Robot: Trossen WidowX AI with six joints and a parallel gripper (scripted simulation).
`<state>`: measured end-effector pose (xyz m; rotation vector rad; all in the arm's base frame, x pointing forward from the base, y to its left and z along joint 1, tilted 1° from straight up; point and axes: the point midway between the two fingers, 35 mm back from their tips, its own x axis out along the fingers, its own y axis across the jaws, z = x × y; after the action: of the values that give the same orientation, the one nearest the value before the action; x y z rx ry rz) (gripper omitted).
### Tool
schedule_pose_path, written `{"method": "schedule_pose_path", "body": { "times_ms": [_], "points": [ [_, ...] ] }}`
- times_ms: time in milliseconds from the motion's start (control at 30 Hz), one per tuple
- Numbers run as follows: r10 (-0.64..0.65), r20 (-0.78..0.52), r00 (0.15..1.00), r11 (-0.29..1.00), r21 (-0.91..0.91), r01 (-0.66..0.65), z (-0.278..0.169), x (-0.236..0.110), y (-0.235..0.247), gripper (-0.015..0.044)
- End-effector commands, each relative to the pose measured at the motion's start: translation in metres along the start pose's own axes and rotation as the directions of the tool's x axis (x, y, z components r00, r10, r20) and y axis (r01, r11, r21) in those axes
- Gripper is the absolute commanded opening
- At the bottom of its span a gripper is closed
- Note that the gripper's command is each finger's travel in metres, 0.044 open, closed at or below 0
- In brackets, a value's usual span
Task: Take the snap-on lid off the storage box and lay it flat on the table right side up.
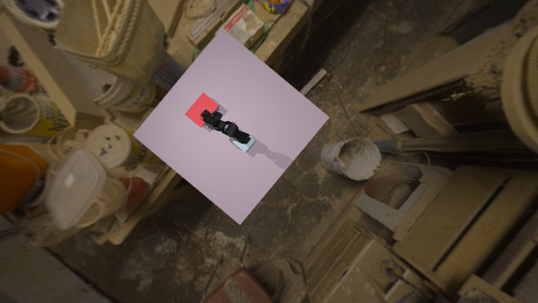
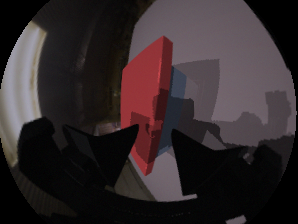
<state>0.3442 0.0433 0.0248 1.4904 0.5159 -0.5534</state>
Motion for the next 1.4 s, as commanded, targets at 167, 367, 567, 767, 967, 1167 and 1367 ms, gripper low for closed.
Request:
{"method": "schedule_pose_path", "body": {
  "times_ms": [167, 367, 567, 767, 967, 1167, 1367],
  "points": [
    [0.011, -0.004, 1.000, 1.000, -0.001, -0.011, -0.0005, 0.0080, 0.0034, 0.0222],
    [0.011, -0.004, 1.000, 1.000, -0.001, -0.011, -0.0005, 0.0080, 0.0034, 0.0182],
    [0.011, -0.004, 1.000, 1.000, -0.001, -0.011, -0.0005, 0.0080, 0.0034, 0.0142],
    [0.011, -0.004, 1.000, 1.000, -0.001, -0.011, -0.0005, 0.0080, 0.0034, 0.0082],
    [0.012, 0.000, 1.000, 1.000, 0.002, -0.012, 0.0002, 0.0076, 0.0040, 0.0000],
    [0.012, 0.000, 1.000, 1.000, 0.002, -0.012, 0.0002, 0.0067, 0.0048, 0.0000],
    [0.012, 0.000, 1.000, 1.000, 0.002, -0.012, 0.0003, 0.0056, 0.0055, 0.0000]
  ]
}}
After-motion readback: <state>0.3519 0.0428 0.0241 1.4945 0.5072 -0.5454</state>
